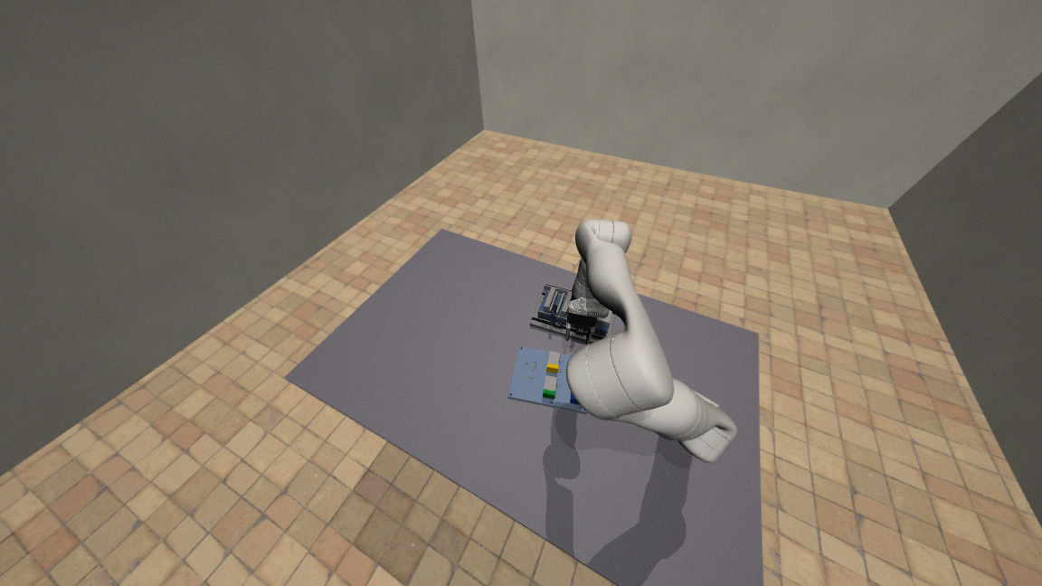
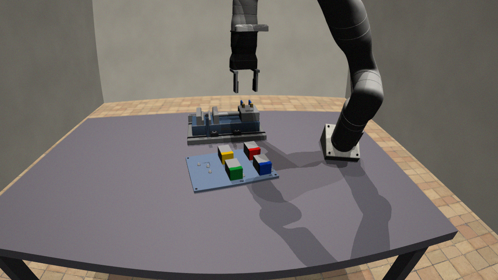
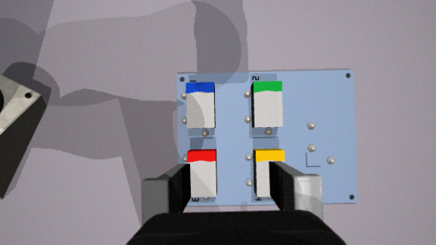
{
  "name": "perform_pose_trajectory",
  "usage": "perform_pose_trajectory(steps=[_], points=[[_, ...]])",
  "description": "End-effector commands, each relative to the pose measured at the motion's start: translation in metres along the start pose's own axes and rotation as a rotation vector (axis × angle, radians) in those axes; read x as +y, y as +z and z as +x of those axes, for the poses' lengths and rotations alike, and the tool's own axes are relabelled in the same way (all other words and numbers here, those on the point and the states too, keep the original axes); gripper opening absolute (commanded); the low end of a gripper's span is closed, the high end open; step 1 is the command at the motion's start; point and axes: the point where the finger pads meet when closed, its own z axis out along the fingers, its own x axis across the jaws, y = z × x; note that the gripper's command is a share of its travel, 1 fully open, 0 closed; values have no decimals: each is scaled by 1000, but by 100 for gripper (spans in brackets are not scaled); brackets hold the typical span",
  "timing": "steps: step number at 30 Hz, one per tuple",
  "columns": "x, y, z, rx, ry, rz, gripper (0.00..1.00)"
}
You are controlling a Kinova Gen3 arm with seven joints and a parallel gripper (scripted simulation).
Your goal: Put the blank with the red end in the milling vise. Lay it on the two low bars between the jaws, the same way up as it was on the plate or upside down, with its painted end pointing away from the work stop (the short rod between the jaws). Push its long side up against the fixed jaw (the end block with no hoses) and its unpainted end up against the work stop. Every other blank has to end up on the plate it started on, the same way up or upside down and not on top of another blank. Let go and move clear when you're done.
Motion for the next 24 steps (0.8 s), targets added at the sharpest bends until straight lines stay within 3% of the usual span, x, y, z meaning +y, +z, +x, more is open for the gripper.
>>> perform_pose_trajectory(steps=[1, 24], points=[[1, 10, -4, -6, 9, 8, 100], [14, 70, -20, -7, 10, 10, 100]])
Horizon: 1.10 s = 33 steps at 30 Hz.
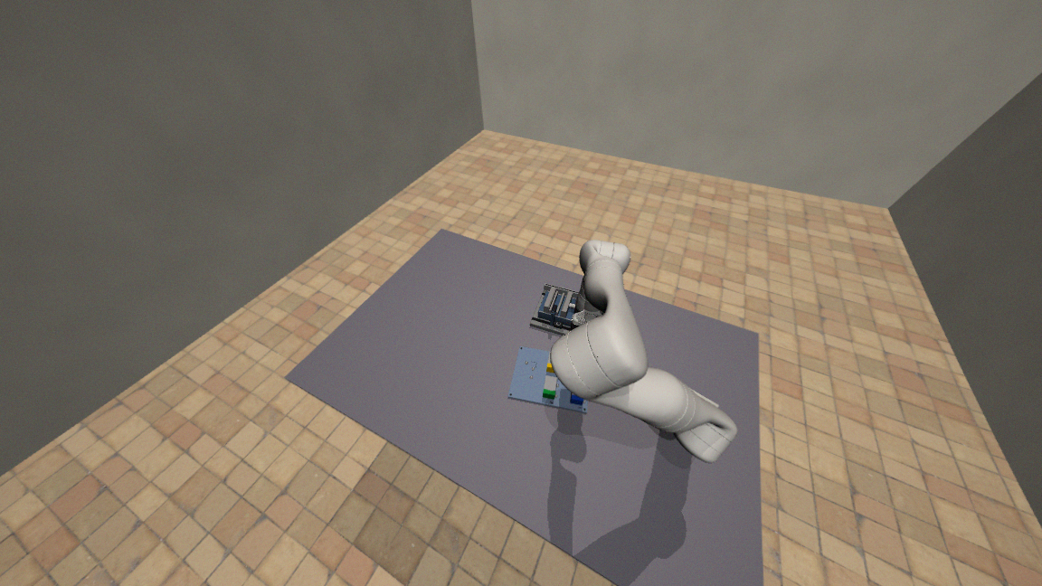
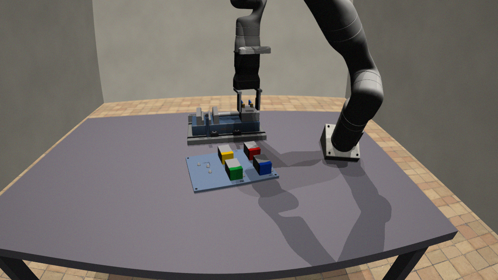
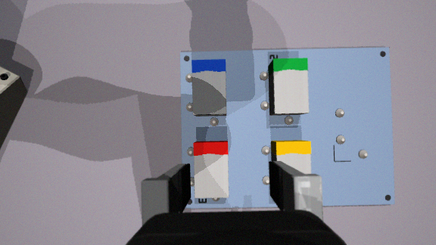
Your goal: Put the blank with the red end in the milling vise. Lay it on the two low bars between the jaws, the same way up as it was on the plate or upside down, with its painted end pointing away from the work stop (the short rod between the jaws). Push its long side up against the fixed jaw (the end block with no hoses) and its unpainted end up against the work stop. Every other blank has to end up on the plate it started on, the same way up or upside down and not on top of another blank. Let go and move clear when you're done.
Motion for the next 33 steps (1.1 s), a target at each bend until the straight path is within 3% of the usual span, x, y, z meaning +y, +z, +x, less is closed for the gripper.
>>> perform_pose_trajectory(steps=[1, 16, 19, 33], points=[[1, 5, -4, -7, 10, 7, 100], [11, 56, -18, -7, 10, 7, 100], [11, 53, -15, 0, 0, 0, 100], [15, 75, -25, -7, 10, 7, 100]])
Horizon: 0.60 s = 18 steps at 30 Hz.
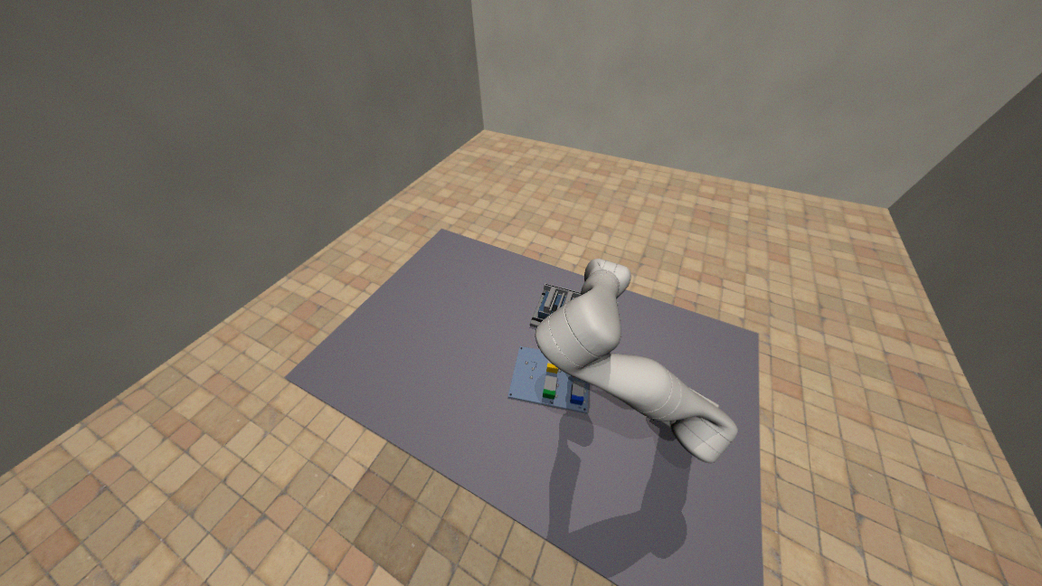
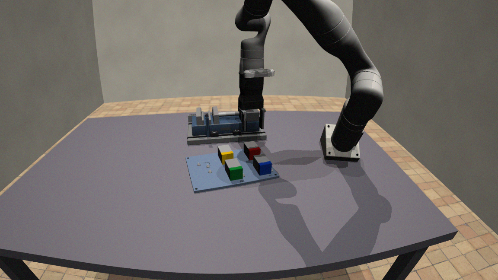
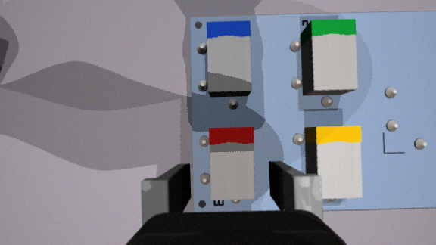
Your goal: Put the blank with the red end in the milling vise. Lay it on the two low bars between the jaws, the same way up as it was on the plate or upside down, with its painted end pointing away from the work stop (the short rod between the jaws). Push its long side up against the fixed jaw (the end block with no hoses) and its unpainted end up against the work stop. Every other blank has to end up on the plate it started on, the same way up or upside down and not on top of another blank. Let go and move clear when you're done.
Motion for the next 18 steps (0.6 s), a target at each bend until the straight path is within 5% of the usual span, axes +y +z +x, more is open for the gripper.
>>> perform_pose_trajectory(steps=[1, 18], points=[[1, 4, -3, -5, 8, 5, 100], [-1, -5, -1, -5, 8, 5, 100]])
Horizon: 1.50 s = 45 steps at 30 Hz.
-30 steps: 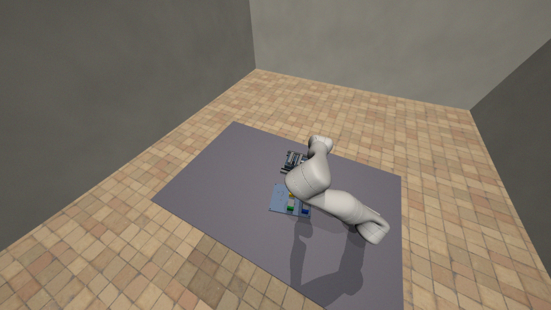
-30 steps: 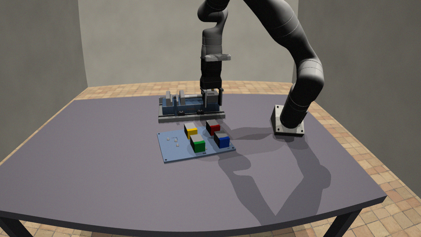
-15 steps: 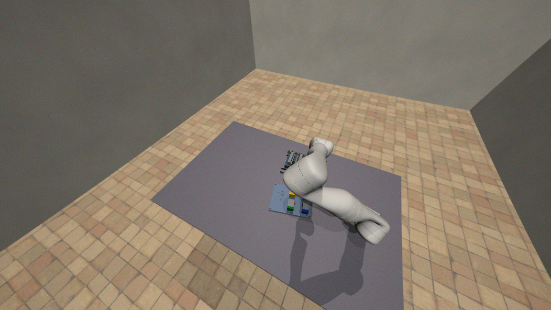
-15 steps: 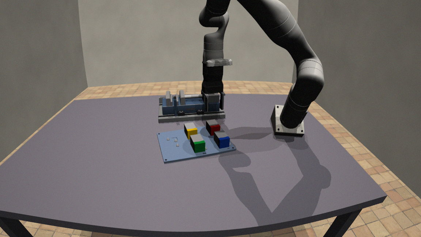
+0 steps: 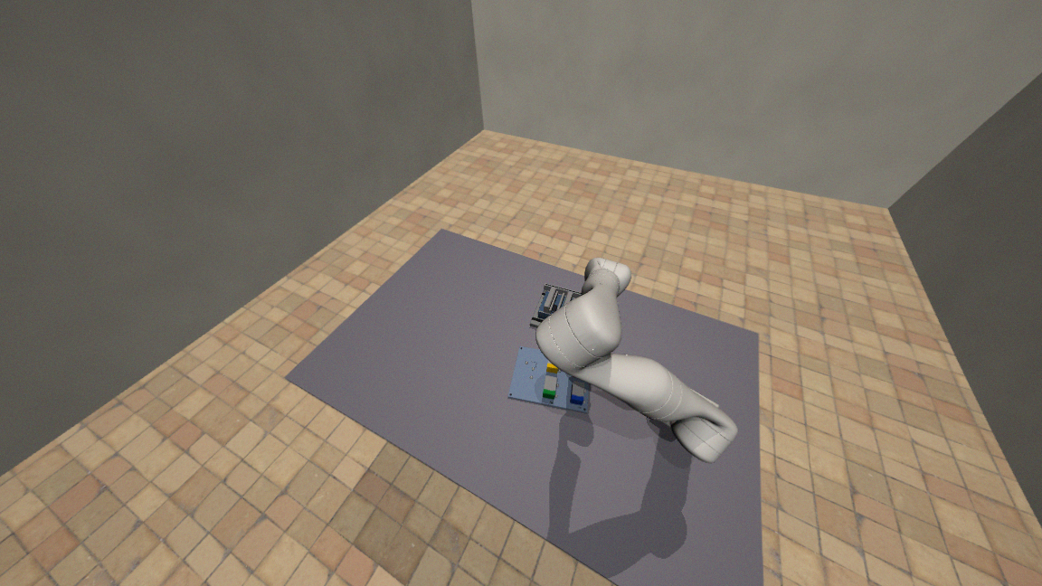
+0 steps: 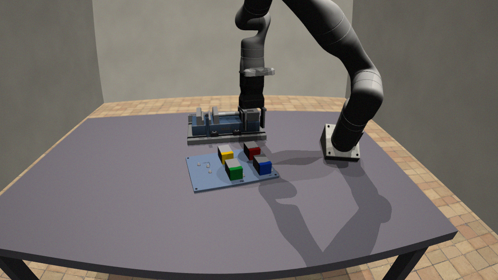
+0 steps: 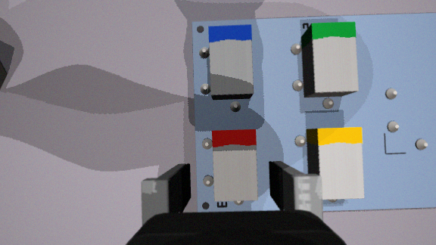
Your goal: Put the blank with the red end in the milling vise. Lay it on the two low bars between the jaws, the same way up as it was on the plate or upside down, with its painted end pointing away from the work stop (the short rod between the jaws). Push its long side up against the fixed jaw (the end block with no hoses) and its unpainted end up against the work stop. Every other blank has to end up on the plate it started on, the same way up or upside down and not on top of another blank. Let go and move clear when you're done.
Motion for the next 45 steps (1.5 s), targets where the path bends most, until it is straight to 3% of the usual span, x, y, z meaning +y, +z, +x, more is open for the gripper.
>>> perform_pose_trajectory(steps=[1, 45], points=[[0, -1, 1, 2, -1, -2, 100], [-1, -10, 5, 2, -1, -2, 100]])
